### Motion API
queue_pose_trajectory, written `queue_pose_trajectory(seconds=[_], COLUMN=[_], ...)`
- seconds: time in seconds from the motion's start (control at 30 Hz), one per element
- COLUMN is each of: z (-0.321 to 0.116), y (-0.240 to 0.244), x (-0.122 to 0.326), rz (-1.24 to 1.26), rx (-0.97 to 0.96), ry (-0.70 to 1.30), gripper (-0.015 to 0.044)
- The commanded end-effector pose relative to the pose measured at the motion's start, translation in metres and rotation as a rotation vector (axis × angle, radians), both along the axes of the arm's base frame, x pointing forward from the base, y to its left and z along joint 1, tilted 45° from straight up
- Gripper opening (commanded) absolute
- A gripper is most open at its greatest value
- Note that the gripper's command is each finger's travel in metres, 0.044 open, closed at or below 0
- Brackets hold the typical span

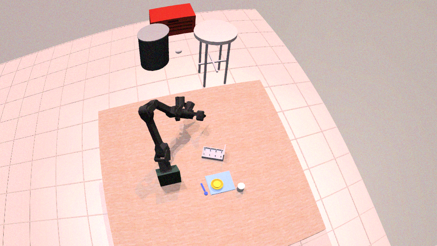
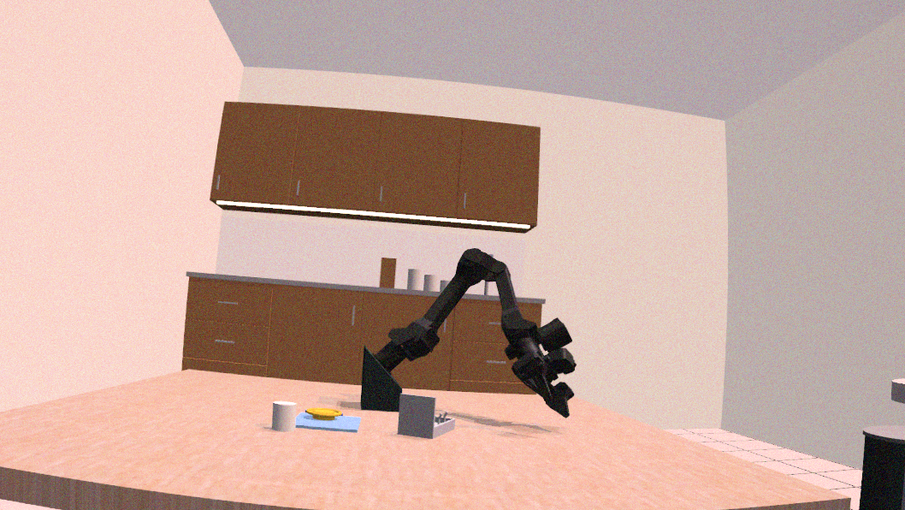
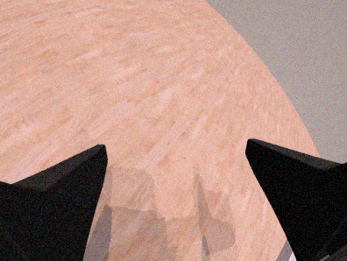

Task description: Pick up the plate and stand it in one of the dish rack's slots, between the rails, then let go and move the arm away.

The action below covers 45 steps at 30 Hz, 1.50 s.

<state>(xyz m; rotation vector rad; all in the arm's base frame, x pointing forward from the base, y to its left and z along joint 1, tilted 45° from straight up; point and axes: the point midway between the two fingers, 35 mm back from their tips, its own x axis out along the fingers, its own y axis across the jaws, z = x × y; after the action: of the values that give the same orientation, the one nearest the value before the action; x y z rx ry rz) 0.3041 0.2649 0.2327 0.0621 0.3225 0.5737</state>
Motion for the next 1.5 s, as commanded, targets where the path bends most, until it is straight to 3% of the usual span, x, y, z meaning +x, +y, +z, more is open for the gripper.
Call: queue_pose_trajectory(seconds=[0.0,0.33,0.67,1.0,1.47], z=[-0.018,-0.071,-0.126,-0.169,-0.217], y=[-0.020,-0.086,-0.172,-0.263,-0.350], x=[0.025,0.078,0.107,0.097,0.054], rz=[-0.044,-0.099,-0.140,-0.183,-0.111], rx=[-0.080,-0.327,-0.444,-0.454,-0.288], ry=[0.053,0.222,0.473,0.735,1.043], gripper=[0.0400,0.0400,0.0400,0.0400,0.0400])
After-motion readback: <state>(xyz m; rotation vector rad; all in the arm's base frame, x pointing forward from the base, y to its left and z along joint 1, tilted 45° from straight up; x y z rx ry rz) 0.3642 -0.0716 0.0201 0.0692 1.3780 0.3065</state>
